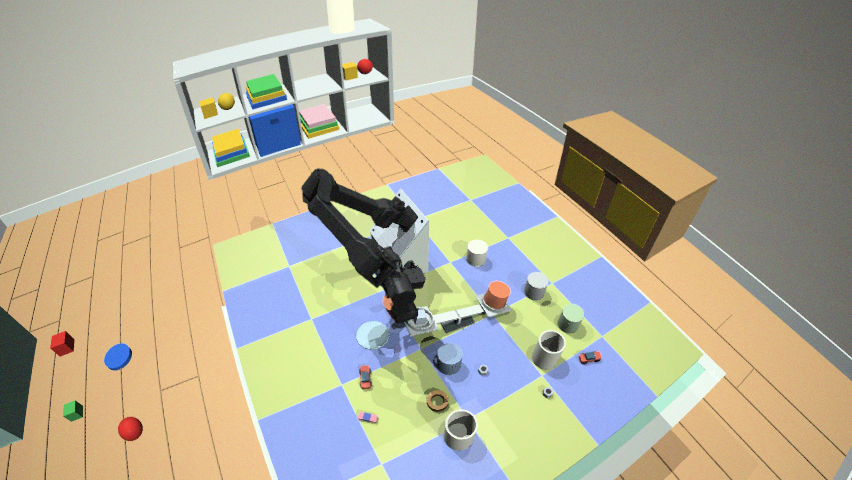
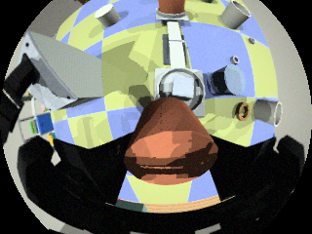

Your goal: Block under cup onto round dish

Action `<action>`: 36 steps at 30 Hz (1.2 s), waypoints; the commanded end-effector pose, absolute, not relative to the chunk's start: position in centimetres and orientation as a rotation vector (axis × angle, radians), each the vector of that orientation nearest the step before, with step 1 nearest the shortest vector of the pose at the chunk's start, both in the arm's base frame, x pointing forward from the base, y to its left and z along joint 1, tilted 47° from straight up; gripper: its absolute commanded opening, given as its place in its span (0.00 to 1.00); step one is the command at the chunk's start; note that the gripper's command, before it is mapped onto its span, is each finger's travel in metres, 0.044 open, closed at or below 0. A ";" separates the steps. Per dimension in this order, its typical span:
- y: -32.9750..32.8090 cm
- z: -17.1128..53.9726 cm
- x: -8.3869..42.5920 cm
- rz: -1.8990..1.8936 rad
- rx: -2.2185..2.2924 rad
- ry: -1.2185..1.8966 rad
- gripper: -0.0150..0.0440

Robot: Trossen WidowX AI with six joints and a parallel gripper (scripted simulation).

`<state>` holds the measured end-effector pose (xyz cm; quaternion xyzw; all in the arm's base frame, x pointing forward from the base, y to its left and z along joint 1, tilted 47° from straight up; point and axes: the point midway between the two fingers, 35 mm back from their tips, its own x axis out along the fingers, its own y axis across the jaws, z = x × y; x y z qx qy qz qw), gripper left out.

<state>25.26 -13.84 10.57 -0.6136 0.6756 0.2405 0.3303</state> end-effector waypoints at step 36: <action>-25.7 15.1 11.7 0.549 -1.705 1.785 0.25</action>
